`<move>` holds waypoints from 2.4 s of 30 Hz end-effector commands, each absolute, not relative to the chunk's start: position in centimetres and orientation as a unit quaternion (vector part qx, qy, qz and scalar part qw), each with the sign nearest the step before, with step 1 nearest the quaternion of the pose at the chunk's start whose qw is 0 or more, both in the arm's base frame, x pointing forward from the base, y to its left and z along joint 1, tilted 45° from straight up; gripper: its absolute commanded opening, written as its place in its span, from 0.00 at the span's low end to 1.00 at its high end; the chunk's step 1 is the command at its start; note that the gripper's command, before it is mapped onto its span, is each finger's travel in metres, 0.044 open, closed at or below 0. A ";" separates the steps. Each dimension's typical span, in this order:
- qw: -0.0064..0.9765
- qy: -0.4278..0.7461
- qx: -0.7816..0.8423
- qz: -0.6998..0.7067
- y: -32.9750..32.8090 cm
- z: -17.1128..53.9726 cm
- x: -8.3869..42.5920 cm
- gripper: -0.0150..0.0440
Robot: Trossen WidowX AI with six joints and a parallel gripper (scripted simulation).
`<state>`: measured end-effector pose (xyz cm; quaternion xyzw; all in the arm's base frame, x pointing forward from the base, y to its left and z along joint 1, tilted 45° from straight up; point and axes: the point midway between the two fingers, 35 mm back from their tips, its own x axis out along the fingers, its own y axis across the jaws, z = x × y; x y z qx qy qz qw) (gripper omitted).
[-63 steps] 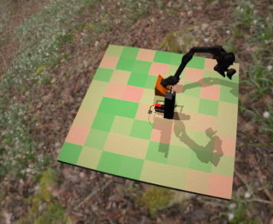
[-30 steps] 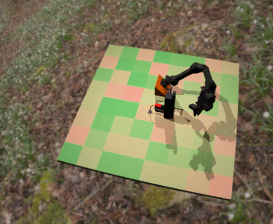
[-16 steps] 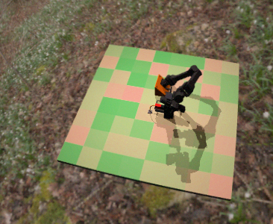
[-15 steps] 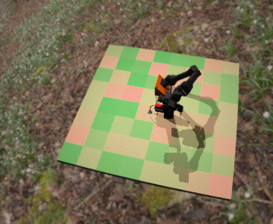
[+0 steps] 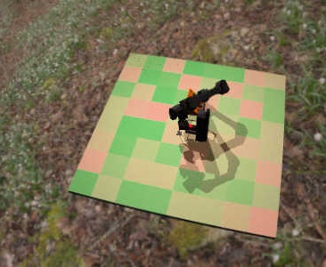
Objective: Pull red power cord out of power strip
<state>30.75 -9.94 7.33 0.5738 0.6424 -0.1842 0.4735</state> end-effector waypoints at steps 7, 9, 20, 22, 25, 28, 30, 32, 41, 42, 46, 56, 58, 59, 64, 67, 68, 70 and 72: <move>0.283 0.655 0.646 -0.272 -8.4 4.8 27.7 0.53; 0.283 0.655 0.646 -0.272 -8.4 4.8 27.7 0.53; 0.282 0.655 0.646 -0.272 -8.0 5.2 27.8 0.53; 0.282 0.655 0.646 -0.272 -7.7 5.5 27.8 0.53; 0.282 0.655 0.646 -0.272 -7.4 5.8 27.8 0.53; 0.282 0.655 0.646 -0.272 -7.0 6.1 27.8 0.53; 0.282 0.655 0.646 -0.272 -6.8 6.4 27.8 0.53; 0.282 0.655 0.646 -0.272 -6.5 6.6 27.8 0.53; 0.281 0.655 0.646 -0.271 -5.5 7.5 27.7 0.53; 0.281 0.655 0.646 -0.271 -5.5 7.5 27.7 0.53; 0.281 0.655 0.646 -0.271 -5.4 7.4 27.7 0.53; 0.281 0.655 0.647 -0.271 -4.7 6.7 27.7 0.53; 0.285 0.656 0.644 -0.270 -4.9 6.8 27.7 0.48; 0.285 0.656 0.644 -0.270 -4.9 6.8 27.7 0.44; 0.285 0.656 0.644 -0.270 -4.9 6.8 27.7 0.31; 0.285 0.656 0.644 -0.270 -4.9 6.8 27.7 0.28; 0.285 0.656 0.644 -0.270 -4.9 6.8 27.7 0.27; 0.285 0.656 0.644 -0.270 -4.9 6.8 27.7 0.25; 0.285 0.656 0.644 -0.270 -5.0 6.7 27.7 0.25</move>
